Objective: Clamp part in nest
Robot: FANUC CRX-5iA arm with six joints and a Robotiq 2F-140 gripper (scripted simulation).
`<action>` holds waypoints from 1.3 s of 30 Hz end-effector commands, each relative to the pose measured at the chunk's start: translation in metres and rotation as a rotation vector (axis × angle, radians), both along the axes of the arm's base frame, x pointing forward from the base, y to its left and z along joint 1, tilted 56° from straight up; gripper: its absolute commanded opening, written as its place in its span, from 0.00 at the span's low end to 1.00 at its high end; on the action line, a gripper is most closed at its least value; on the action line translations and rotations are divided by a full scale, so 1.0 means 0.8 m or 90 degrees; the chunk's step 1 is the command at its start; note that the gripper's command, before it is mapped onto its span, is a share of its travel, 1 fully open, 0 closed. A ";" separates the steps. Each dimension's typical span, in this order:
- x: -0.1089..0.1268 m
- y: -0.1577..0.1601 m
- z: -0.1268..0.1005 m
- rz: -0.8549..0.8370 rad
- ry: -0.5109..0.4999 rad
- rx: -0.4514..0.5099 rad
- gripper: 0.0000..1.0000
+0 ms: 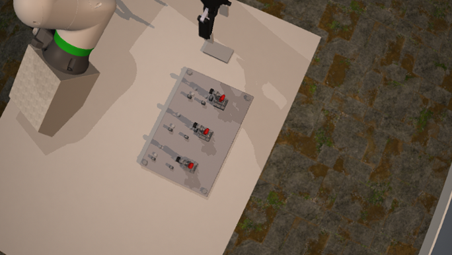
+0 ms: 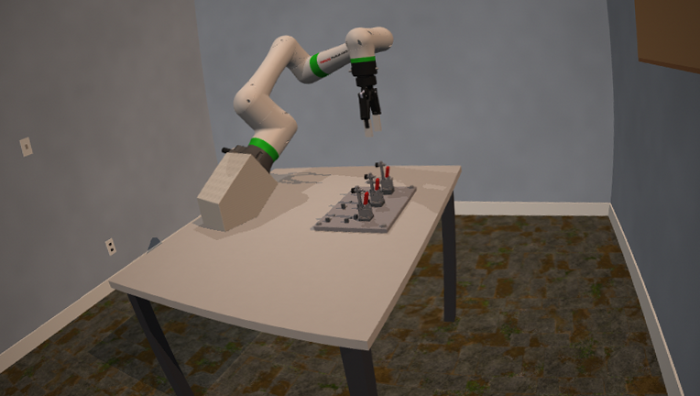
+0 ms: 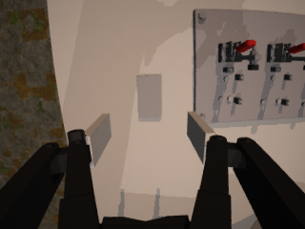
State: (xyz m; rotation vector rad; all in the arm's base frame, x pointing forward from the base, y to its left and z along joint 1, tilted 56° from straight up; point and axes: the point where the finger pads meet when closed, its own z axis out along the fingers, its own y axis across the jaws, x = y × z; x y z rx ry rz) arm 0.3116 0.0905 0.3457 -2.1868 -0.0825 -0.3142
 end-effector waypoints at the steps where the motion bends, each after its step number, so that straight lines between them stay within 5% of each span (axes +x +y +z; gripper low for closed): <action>1: 0.000 0.000 0.000 -0.001 0.000 0.000 0.58; 39: 0.000 0.000 0.000 -0.001 0.000 0.000 0.58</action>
